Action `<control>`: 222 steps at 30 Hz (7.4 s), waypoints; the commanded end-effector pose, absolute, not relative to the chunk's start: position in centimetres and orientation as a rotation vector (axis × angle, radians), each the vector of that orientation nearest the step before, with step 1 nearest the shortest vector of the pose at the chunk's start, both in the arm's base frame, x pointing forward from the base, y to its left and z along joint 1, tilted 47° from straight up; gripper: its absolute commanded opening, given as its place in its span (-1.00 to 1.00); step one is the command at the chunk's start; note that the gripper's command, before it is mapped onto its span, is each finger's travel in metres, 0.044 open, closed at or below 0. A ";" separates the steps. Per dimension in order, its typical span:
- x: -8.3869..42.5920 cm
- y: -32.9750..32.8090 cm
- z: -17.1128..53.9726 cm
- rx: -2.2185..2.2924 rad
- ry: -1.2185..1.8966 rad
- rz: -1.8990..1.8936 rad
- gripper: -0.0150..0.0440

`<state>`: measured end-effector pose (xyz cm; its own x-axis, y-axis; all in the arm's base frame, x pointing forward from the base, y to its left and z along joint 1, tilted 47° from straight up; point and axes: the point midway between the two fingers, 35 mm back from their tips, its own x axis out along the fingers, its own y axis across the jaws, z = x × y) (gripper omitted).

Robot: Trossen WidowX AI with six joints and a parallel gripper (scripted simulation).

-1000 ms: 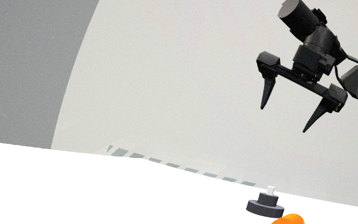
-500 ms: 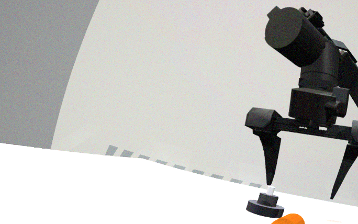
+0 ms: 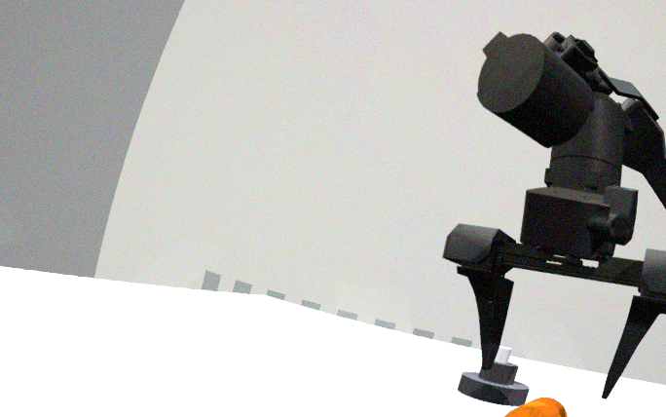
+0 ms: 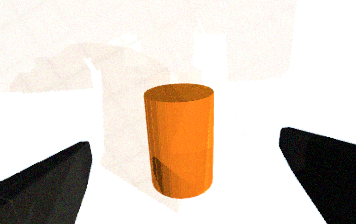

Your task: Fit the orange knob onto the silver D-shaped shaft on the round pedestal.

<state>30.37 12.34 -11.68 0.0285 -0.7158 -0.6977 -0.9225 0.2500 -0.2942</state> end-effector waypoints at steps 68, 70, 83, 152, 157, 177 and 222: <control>30.1 9.0 -13.9 -1.449 1.604 0.448 0.11; 30.0 9.0 -13.7 -1.436 1.580 0.468 0.11; 29.6 8.6 -12.6 -1.348 1.426 0.591 0.11; 27.5 4.8 -9.2 -0.915 0.735 1.014 0.29; 27.5 4.8 -9.2 -0.915 0.735 1.014 0.39; 27.5 4.8 -9.2 -0.915 0.735 1.014 0.39; 27.4 12.2 -3.2 -1.433 1.731 0.415 1.00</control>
<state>26.60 10.79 -6.56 0.0094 -0.1583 -0.9874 -0.9240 0.3762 -0.0691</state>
